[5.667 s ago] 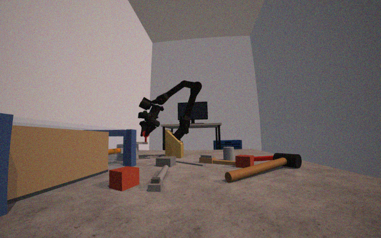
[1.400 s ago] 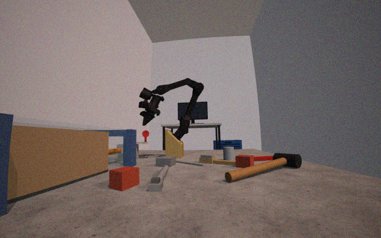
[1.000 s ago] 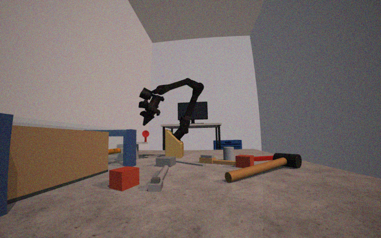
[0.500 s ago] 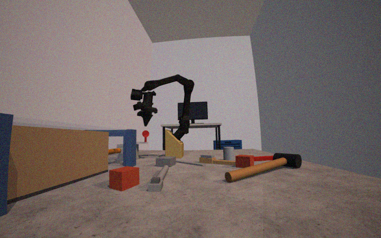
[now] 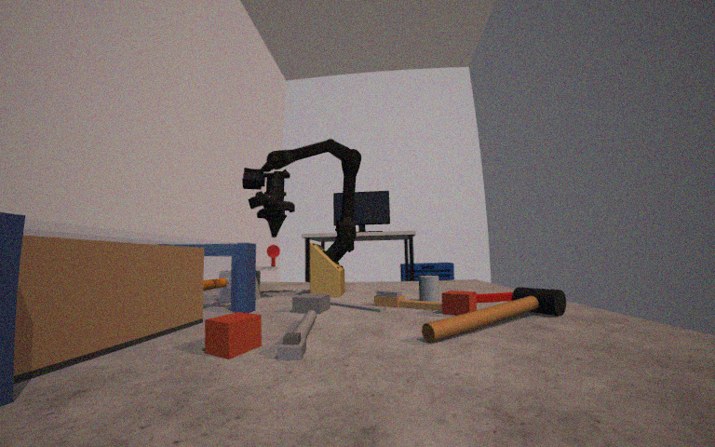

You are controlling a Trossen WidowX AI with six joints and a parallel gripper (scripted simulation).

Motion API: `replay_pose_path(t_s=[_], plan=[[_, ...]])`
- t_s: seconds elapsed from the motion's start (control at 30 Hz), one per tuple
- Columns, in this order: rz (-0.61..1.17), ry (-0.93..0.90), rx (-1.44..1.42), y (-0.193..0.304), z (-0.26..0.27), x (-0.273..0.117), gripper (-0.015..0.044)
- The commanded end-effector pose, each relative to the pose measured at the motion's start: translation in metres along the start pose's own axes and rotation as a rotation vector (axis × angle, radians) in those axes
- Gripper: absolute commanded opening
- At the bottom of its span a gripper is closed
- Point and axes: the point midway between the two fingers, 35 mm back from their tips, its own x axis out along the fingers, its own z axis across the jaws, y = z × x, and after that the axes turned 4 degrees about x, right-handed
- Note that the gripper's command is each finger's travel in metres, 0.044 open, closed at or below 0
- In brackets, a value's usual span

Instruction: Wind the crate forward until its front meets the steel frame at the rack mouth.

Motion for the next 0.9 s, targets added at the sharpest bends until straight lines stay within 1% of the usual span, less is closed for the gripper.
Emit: replay_pose_path(t_s=[0.0,0.2,0.27,0.3,0.63,0.67,0.73,0.77,0.87], plan=[[0.001,0.005,0.001,0.0004,-0.0002,0.0001,0.0000],[0.001,0.005,0.001,0.0004,-0.0002,0.0001,0.0000],[0.001,0.001,-0.059,0.0001,0.0001,-0.0001,0.0052],[0.001,0.001,-0.132,0.0000,0.0001,-0.0004,0.0079],[0.004,0.003,-1.065,-0.0019,-0.0008,-0.0052,0.0341],[0.004,0.003,-1.139,-0.0021,-0.0008,-0.0055,0.0368],[0.004,0.003,-1.197,-0.0022,-0.0009,-0.0058,0.0420],[0.004,0.003,-1.197,-0.0022,-0.0009,-0.0058,0.0440],[0.004,0.003,-1.197,-0.0022,-0.0009,-0.0058,0.0440]])
